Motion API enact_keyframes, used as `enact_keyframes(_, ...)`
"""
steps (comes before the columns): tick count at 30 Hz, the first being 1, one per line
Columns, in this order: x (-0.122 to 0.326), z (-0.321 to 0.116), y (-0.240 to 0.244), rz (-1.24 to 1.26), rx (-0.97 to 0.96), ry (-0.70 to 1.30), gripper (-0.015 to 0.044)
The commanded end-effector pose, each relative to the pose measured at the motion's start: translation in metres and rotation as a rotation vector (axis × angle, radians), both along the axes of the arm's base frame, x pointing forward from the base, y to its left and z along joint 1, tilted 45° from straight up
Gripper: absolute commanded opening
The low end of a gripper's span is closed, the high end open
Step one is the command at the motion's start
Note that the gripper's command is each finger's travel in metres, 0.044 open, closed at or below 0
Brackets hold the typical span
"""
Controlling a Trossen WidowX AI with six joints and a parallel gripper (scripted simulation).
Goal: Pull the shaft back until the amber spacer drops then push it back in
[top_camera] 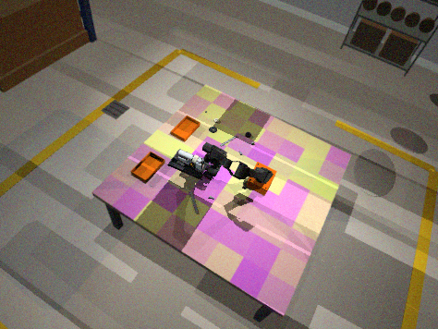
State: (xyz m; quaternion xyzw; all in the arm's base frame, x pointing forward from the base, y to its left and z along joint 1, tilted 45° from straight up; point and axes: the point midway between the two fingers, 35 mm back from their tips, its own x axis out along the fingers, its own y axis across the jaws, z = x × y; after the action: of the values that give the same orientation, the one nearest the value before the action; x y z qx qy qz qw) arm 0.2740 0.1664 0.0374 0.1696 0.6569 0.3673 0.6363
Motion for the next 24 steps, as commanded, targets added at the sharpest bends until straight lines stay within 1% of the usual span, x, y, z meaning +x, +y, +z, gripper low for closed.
enact_keyframes(1,0.002,0.0007,0.0004,0.001,0.002,-0.003,0.0)
enact_keyframes(24,0.0083,0.0015,0.0021,0.001,0.002,-0.003,0.0)
